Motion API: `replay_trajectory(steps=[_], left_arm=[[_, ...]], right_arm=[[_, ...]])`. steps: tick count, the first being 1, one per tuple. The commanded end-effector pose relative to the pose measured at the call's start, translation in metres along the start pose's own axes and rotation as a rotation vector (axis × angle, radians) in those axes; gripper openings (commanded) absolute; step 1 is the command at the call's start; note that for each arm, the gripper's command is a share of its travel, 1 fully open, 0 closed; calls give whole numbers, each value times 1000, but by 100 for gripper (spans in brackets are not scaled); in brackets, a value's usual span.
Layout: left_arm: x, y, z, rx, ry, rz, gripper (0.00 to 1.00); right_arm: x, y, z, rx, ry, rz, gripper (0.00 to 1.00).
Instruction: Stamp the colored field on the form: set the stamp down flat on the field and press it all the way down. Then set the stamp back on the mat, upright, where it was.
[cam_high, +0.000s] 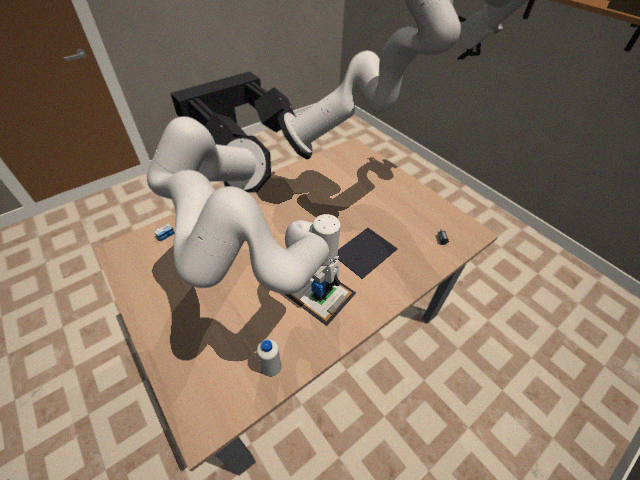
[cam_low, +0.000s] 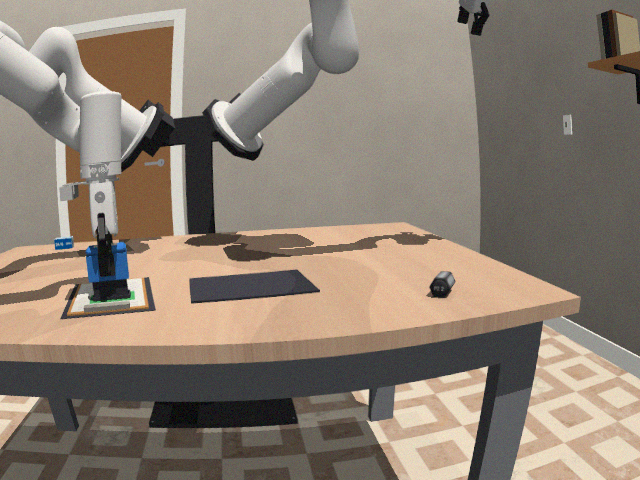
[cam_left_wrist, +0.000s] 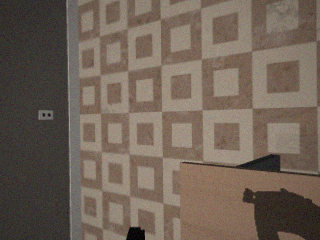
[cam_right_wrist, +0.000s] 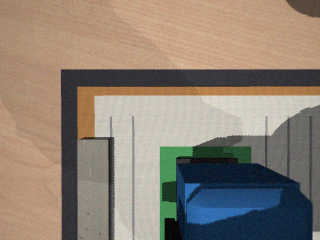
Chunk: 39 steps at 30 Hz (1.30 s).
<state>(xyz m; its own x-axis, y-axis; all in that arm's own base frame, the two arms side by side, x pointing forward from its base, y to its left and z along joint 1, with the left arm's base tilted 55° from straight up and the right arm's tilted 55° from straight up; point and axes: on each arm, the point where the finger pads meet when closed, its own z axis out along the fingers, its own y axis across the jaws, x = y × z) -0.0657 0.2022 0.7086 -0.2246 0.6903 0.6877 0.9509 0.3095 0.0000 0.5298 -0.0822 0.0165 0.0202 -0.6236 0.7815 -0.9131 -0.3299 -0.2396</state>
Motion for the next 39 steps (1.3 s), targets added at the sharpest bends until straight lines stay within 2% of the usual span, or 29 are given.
replay_trajectory(steps=[1, 13, 26, 39], left_arm=[[0, 0, -1, 0, 2, 0, 100], [0, 0, -1, 0, 2, 0, 100], [0, 0, -1, 0, 2, 0, 100], [0, 0, -1, 0, 2, 0, 100]], right_arm=[[0, 0, 1, 1, 0, 0, 28], [0, 0, 2, 1, 0, 0, 28], [0, 0, 25, 1, 0, 0, 28], [0, 0, 26, 1, 0, 0, 28]])
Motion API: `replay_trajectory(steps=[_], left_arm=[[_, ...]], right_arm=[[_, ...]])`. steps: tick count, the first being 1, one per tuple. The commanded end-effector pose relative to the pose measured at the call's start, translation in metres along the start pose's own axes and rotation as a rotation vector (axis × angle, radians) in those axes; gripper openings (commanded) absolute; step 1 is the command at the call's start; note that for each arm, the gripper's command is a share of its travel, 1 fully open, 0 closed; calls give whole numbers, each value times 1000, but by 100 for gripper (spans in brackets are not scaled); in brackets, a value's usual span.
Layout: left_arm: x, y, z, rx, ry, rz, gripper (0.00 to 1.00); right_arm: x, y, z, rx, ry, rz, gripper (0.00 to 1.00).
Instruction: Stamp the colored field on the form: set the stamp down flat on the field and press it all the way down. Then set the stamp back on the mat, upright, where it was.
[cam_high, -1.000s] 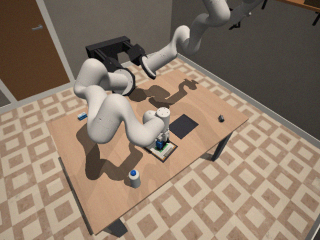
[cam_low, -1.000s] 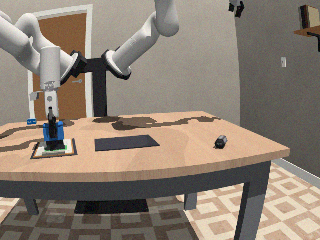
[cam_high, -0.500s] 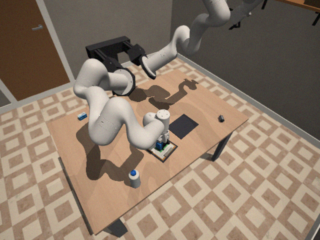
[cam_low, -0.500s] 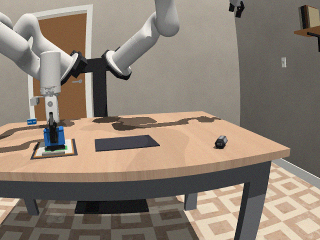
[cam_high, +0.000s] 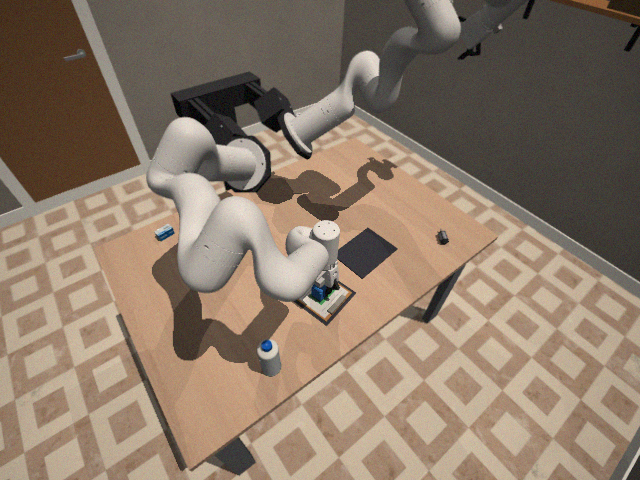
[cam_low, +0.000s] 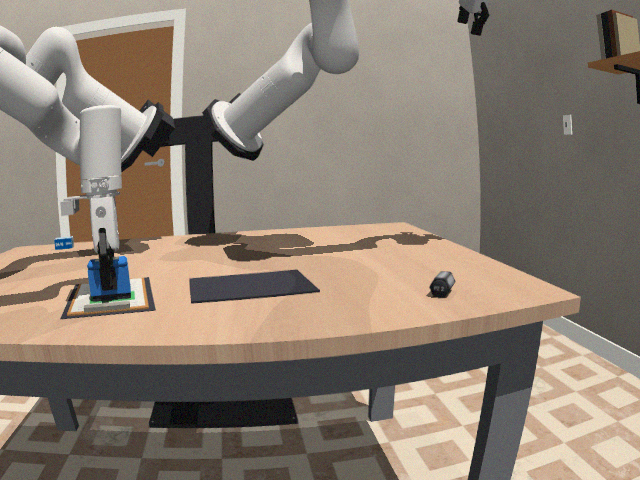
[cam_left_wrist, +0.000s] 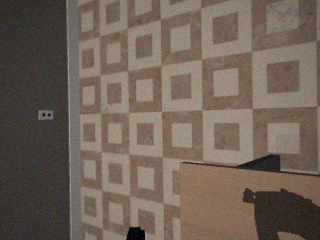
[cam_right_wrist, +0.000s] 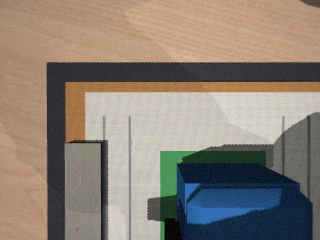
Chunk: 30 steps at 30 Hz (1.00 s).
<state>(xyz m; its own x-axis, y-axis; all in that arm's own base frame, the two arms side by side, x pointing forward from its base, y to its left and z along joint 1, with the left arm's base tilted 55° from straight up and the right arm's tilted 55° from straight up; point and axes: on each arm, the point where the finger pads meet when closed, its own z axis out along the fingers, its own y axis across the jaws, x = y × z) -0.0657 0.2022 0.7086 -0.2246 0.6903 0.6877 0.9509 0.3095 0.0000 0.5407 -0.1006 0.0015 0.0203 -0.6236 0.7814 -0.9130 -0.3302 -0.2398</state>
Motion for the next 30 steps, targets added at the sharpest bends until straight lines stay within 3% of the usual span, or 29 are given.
replay_trajectory(steps=[1, 14, 30], left_arm=[[0, 0, -1, 0, 2, 0, 100], [0, 0, -1, 0, 2, 0, 100], [0, 0, -1, 0, 2, 0, 100]], right_arm=[[0, 0, 0, 1, 0, 0, 28], [0, 0, -26, 1, 0, 0, 28], [0, 0, -27, 1, 0, 0, 28]])
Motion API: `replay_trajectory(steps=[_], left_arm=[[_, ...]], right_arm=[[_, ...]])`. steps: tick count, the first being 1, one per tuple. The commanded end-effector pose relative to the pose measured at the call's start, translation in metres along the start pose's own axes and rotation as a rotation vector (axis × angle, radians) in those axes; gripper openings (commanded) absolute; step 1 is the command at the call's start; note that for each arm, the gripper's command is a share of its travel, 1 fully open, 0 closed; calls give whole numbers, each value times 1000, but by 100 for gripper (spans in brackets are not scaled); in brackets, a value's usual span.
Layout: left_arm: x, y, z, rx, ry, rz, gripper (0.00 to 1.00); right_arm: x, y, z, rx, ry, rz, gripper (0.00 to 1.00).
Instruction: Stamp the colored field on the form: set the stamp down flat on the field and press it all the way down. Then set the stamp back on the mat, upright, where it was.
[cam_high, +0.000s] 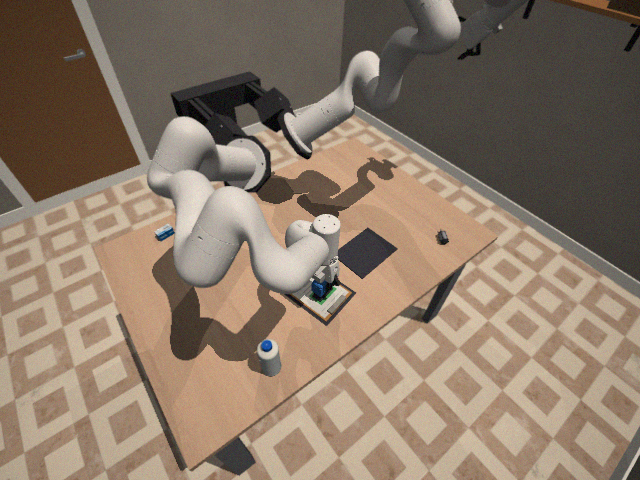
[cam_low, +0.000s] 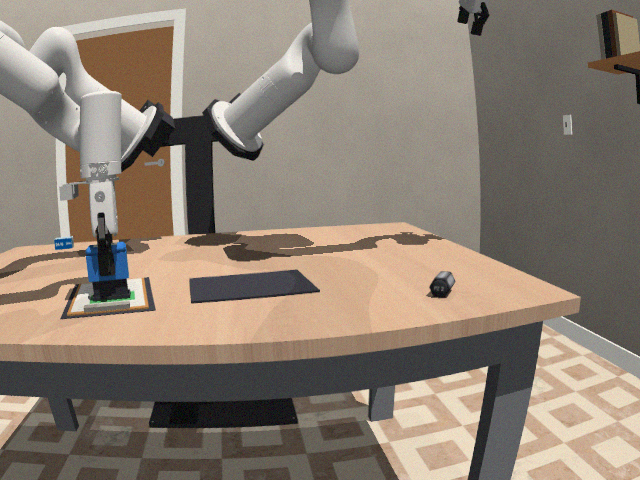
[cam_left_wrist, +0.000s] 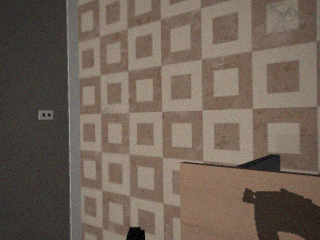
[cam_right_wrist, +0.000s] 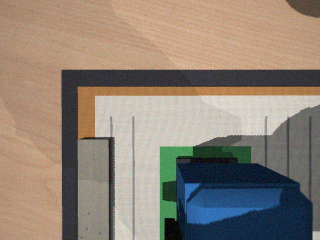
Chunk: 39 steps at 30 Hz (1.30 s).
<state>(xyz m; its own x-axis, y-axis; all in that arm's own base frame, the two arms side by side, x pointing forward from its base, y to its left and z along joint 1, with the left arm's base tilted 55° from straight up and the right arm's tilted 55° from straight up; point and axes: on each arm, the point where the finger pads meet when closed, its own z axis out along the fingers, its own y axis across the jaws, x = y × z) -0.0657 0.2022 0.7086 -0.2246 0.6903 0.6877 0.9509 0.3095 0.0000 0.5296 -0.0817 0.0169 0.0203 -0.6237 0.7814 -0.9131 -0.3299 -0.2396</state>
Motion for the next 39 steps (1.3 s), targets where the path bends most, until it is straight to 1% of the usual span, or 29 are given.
replay_trajectory(steps=[1, 5, 11, 22, 23, 24, 25, 27, 29, 36, 38, 39], left_arm=[[0, 0, -1, 0, 2, 0, 100], [0, 0, -1, 0, 2, 0, 100], [0, 0, -1, 0, 2, 0, 100], [0, 0, -1, 0, 2, 0, 100], [0, 0, -1, 0, 2, 0, 100], [0, 0, -1, 0, 2, 0, 100], [0, 0, -1, 0, 2, 0, 100], [0, 0, -1, 0, 2, 0, 100], [0, 0, -1, 0, 2, 0, 100], [0, 0, -1, 0, 2, 0, 100], [0, 0, -1, 0, 2, 0, 100], [0, 0, -1, 0, 2, 0, 100]], right_arm=[[0, 0, 0, 1, 0, 0, 28], [0, 0, -3, 1, 0, 0, 28], [-1, -1, -36, 1, 0, 0, 28], [-2, -1, -38, 1, 0, 1, 28], [-7, -3, -38, 1, 0, 5, 28], [-19, -7, -37, 1, -1, 15, 28], [-38, -13, -37, 1, -1, 30, 28], [-53, -17, -36, 0, -1, 42, 28], [-75, -22, -36, 0, -2, 59, 28], [-148, -28, -36, 0, -2, 113, 28], [-148, -28, -36, 0, -2, 113, 28], [-178, -27, -36, 0, -2, 135, 28]])
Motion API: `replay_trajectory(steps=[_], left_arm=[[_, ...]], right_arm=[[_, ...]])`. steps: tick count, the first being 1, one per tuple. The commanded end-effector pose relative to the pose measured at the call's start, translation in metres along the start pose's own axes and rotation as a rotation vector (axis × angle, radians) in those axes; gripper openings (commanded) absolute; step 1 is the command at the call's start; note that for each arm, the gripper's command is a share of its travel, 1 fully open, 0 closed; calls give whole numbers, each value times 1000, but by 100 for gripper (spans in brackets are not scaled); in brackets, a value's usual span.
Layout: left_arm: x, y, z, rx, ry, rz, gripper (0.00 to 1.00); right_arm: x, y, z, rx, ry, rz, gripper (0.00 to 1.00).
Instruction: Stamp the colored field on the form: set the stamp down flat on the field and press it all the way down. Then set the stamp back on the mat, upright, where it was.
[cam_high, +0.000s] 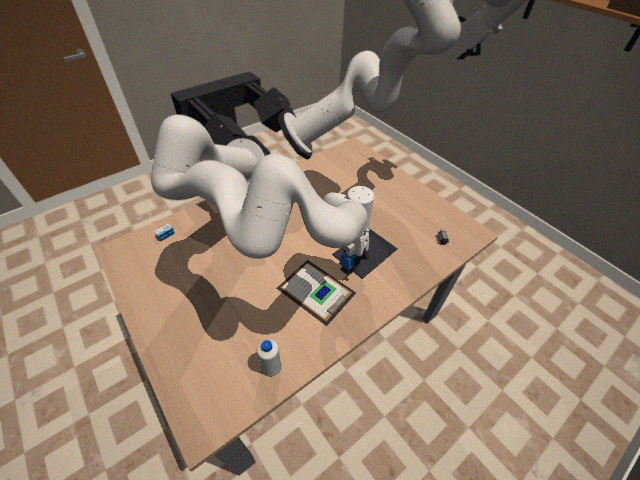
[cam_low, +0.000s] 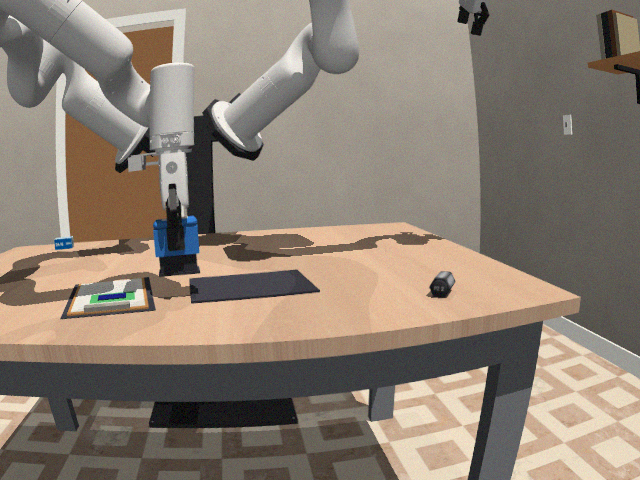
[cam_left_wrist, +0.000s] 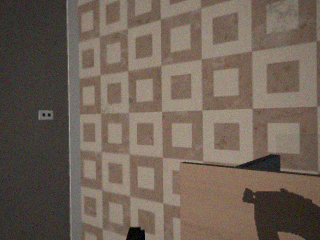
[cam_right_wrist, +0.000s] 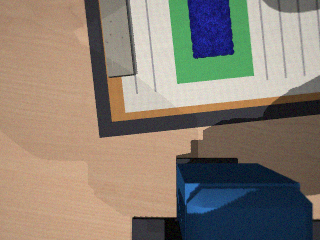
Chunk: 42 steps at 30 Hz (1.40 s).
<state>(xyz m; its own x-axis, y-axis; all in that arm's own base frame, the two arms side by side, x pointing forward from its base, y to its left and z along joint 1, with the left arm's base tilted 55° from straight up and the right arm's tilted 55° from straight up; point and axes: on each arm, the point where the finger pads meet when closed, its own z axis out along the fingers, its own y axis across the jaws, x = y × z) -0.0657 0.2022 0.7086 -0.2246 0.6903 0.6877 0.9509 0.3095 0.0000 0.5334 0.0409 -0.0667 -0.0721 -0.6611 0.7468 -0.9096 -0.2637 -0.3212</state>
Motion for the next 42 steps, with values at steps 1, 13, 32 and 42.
replay_trajectory(steps=[1, 13, 32, 42], left_arm=[[0, 0, -1, 0, 2, 0, 100], [0, 0, -1, 0, 2, 0, 100], [0, 0, -1, 0, 2, 0, 100], [0, 0, -1, 0, 2, 0, 100]], right_arm=[[-42, 2, 1, -1, 7, 34, 28], [-132, 30, 0, 0, 8, 104, 28], [-133, 30, 8, 0, 8, 104, 28], [-133, 30, 29, 0, 8, 104, 28]])
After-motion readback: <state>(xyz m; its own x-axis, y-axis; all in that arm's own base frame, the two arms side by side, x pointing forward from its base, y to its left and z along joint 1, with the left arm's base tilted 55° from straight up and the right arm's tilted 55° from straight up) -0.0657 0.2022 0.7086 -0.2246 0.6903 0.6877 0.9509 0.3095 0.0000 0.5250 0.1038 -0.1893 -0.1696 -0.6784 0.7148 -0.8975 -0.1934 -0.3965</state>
